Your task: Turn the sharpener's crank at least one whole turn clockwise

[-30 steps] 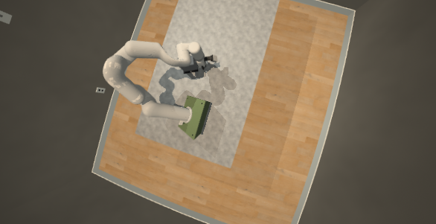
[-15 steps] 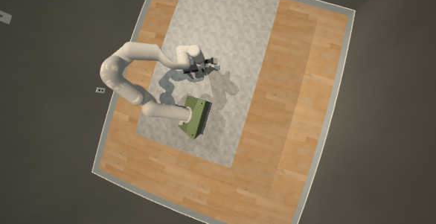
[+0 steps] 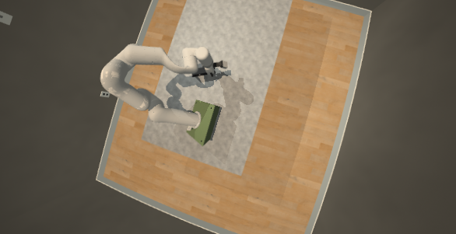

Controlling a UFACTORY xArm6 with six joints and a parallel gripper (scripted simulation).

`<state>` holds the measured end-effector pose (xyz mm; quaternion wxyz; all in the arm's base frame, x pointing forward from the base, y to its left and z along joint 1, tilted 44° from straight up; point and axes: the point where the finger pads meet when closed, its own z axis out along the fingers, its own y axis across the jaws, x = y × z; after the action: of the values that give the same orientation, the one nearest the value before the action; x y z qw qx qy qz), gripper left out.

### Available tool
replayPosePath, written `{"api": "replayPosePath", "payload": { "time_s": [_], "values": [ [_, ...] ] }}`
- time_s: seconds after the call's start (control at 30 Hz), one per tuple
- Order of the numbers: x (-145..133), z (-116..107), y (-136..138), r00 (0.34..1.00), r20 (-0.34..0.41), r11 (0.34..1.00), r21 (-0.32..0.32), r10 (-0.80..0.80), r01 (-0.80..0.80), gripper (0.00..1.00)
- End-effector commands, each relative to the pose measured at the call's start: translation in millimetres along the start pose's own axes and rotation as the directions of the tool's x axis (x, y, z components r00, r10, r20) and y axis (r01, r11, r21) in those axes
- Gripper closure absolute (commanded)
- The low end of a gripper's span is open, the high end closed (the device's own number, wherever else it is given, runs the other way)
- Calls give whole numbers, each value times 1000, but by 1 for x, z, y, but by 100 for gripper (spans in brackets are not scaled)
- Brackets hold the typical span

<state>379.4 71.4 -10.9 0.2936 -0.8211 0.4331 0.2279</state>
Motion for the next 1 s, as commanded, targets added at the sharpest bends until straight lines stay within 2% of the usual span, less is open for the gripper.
{"api": "replayPosePath", "payload": {
  "time_s": [0.0, 0.33, 0.97],
  "values": [
    [1, -3, -1, 1000, -2, 1000, 2, -1, 1, 100],
    [1, -12, 0, 1000, -2, 1000, 2, -1, 1, 100],
    [1, -12, 0, 1000, -2, 1000, 2, -1, 1, 100]
  ]
}}
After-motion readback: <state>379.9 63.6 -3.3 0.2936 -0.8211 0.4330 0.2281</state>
